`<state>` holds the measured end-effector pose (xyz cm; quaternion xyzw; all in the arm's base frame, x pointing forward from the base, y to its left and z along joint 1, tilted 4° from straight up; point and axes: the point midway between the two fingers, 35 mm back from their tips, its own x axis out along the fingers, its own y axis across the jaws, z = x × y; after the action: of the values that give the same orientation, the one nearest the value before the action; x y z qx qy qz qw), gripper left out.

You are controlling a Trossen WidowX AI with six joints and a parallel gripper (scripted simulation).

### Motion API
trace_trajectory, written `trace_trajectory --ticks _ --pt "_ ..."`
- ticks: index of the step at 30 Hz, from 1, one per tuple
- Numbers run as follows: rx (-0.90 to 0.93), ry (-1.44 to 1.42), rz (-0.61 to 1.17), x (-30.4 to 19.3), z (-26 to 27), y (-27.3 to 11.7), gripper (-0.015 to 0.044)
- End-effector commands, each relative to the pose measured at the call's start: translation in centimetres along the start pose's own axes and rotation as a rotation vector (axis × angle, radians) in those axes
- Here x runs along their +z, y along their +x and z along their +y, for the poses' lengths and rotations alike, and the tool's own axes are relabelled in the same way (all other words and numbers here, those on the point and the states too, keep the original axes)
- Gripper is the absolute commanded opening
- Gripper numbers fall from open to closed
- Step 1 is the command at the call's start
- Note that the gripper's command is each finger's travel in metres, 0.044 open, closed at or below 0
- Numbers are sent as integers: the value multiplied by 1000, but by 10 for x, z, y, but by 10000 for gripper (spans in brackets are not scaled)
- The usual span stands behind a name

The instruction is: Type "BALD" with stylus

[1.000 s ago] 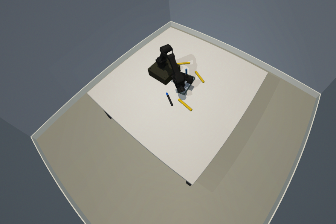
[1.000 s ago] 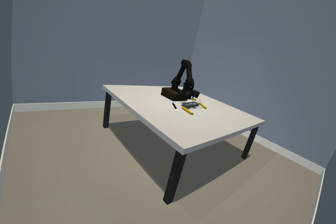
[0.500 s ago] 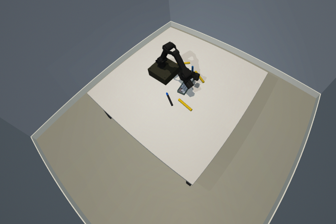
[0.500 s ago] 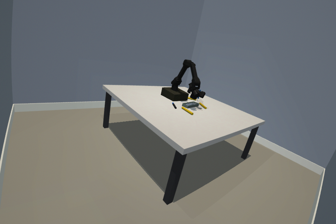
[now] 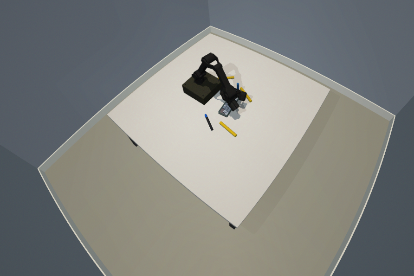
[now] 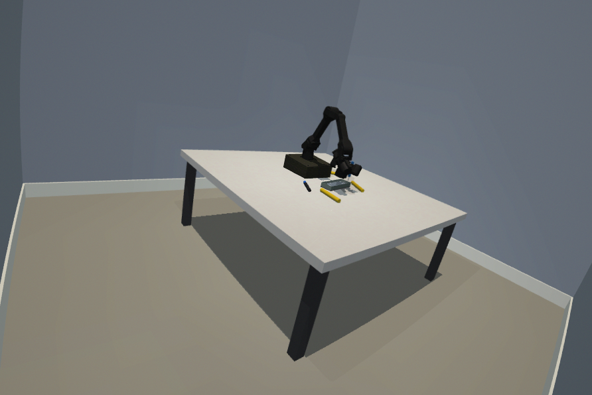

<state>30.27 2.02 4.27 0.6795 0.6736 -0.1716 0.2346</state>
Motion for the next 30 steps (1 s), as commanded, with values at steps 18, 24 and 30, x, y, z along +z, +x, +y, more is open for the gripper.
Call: trace_trajectory --ticks 18,24,30 --pt "0 8 4 9 0 7 81" --pt "0 8 4 11 0 8 81" --pt "0 8 4 14 0 10 81"
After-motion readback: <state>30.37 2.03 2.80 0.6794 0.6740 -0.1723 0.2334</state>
